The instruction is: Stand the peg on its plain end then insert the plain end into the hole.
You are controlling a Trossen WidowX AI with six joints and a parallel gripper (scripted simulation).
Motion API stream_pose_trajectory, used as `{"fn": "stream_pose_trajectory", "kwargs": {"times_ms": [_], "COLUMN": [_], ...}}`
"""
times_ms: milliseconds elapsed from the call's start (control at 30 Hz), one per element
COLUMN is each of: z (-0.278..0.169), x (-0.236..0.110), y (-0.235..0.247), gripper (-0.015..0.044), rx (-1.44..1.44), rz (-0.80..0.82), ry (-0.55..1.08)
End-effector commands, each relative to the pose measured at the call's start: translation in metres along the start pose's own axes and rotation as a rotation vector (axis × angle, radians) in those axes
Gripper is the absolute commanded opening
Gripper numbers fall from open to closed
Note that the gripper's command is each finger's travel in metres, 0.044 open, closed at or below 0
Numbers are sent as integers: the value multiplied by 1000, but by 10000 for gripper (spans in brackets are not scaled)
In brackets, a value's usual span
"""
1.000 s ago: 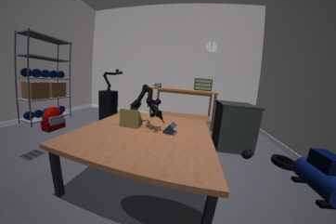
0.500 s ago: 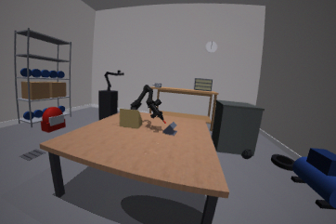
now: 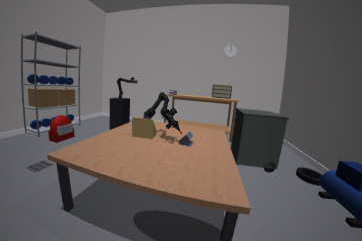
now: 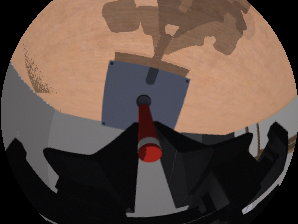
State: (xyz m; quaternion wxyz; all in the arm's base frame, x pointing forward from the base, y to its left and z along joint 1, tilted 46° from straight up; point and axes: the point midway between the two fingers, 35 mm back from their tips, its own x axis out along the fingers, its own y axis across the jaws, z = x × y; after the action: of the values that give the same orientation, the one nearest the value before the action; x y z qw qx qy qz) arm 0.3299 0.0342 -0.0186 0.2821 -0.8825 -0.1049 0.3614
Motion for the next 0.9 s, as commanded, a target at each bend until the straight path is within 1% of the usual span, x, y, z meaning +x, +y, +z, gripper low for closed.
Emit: {"fn": "stream_pose_trajectory", "kwargs": {"times_ms": [0,467,867], "z": [0,1,2], "x": [4,23,19], "y": [0,-1,0], "gripper": [0,0,0], "rx": [1,0,0], "rz": [1,-1,0], "ry": [3,8,6]}}
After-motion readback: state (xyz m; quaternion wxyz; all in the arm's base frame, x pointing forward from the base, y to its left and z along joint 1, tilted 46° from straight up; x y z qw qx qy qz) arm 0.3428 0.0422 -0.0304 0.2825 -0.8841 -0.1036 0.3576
